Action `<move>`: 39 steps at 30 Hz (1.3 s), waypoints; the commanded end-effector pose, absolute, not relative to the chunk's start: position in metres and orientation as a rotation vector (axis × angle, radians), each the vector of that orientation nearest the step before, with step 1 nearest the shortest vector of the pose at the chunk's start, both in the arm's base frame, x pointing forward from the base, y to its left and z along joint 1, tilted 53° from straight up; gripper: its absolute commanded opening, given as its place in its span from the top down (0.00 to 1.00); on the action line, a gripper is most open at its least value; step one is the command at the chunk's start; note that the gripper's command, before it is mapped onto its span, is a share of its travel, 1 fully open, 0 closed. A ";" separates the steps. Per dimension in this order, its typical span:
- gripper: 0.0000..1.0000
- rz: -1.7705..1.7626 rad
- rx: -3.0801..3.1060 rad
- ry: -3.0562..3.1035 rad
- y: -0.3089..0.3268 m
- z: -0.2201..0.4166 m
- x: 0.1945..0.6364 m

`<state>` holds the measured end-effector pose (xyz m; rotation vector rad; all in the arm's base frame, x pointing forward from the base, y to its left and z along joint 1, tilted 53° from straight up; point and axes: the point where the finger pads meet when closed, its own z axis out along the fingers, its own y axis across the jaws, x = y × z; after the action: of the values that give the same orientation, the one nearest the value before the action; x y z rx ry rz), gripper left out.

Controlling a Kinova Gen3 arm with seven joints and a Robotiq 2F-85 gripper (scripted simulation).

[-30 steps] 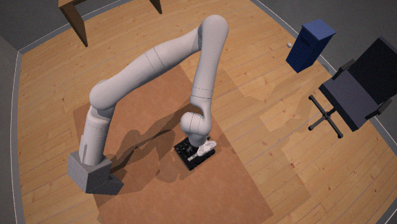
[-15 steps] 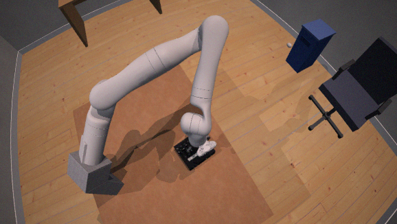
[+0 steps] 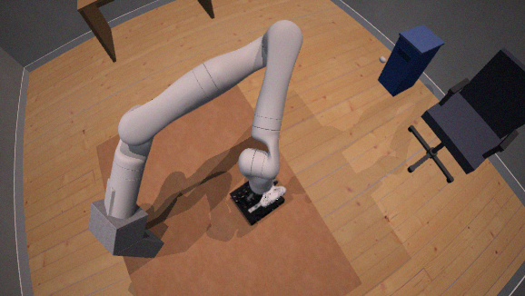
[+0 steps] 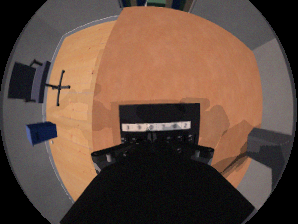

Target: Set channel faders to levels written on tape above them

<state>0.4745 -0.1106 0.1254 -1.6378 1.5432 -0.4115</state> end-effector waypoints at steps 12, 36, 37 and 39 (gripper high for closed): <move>1.00 -0.413 -1.637 1.543 -0.108 0.127 0.474; 1.00 -0.413 -1.637 1.543 -0.098 0.130 0.472; 1.00 -0.413 -1.637 1.543 -0.098 0.130 0.472; 1.00 -0.413 -1.637 1.543 -0.096 0.130 0.471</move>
<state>0.4718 -0.0978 0.1293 -1.6368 1.5452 -0.4123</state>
